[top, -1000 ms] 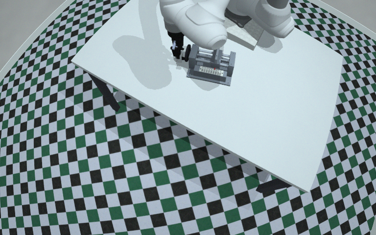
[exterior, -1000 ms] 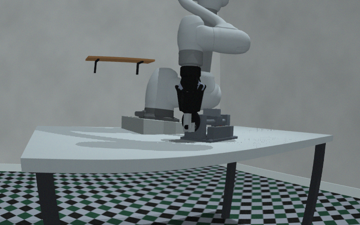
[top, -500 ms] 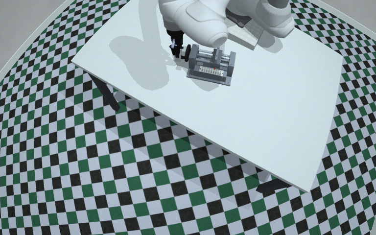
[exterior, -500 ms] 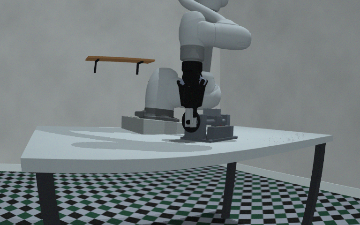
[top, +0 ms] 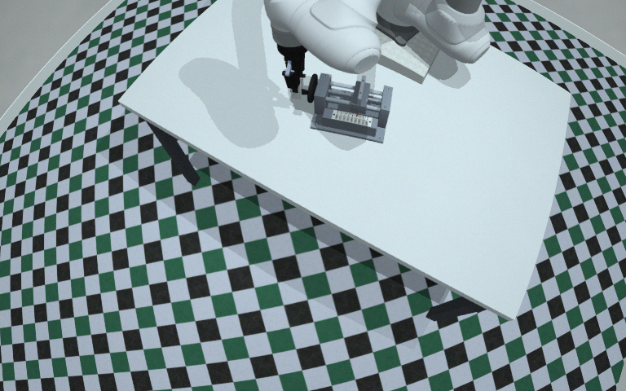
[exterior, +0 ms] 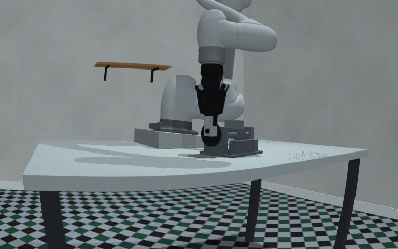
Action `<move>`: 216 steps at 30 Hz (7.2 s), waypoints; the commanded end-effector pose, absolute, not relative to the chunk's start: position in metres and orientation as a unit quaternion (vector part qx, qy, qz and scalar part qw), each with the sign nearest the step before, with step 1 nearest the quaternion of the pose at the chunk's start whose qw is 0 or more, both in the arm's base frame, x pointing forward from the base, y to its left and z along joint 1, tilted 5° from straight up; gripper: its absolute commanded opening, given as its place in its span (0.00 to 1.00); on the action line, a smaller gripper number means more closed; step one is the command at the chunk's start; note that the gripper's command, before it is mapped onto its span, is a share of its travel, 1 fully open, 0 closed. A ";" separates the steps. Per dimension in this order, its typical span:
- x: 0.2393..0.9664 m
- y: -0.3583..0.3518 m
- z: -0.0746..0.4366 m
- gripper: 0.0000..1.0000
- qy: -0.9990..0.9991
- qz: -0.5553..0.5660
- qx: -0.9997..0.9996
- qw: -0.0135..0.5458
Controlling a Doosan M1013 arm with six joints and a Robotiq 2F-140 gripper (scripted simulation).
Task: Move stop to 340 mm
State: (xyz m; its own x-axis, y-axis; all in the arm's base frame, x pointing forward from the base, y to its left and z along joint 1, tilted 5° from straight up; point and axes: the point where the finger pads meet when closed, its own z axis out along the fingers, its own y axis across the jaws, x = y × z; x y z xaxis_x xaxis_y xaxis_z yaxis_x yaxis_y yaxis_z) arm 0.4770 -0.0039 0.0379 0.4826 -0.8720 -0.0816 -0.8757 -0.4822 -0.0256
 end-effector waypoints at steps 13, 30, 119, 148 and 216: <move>0.472 -0.007 0.046 0.04 0.508 0.029 -0.860 0.032; 0.465 -0.012 0.052 0.04 0.508 0.029 -0.860 0.032; 0.433 -0.029 0.043 0.04 0.508 0.029 -0.860 0.032; 0.431 -0.030 0.039 0.04 0.508 0.029 -0.860 0.032; 0.430 -0.030 0.038 0.33 0.508 0.029 -0.860 0.032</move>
State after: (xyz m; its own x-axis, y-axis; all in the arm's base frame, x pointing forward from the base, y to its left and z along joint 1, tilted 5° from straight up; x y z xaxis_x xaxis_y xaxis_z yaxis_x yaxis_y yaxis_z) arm 0.4303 -0.0298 0.0380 0.4828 -0.8719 -0.0816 -0.8756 -0.4825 -0.0251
